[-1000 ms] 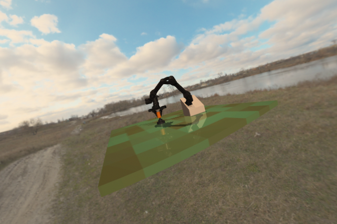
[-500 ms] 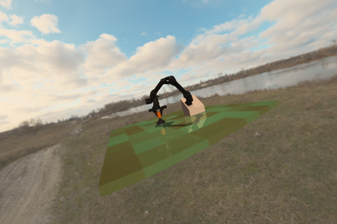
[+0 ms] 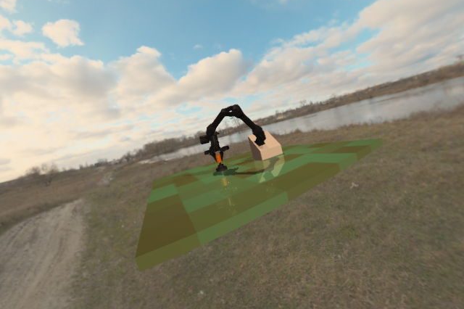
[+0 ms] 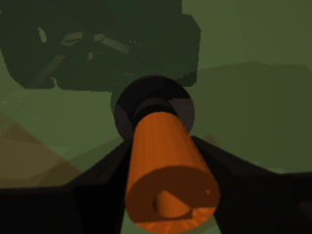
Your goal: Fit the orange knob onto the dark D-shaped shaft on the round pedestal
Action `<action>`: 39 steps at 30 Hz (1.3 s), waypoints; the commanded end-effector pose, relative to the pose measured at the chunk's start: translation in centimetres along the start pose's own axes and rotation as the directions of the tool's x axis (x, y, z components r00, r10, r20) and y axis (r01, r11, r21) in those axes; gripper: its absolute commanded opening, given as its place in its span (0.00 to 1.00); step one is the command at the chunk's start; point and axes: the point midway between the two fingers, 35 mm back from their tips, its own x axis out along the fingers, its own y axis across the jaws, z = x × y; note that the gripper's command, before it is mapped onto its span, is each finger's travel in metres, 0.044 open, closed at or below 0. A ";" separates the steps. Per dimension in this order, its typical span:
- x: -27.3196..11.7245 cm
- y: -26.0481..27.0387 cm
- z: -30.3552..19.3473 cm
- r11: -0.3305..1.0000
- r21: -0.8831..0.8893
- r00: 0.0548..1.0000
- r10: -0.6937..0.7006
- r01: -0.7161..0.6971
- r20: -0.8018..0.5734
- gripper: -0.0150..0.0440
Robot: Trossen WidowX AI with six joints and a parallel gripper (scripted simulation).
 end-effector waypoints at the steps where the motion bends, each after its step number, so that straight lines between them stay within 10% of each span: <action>1: 0.1 0.0 0.0 1.000 0.002 1.000 -0.001 0.001 0.005 0.25; 39: 0.0 -0.1 0.0 0.979 -0.206 1.000 -0.001 0.002 0.005 0.25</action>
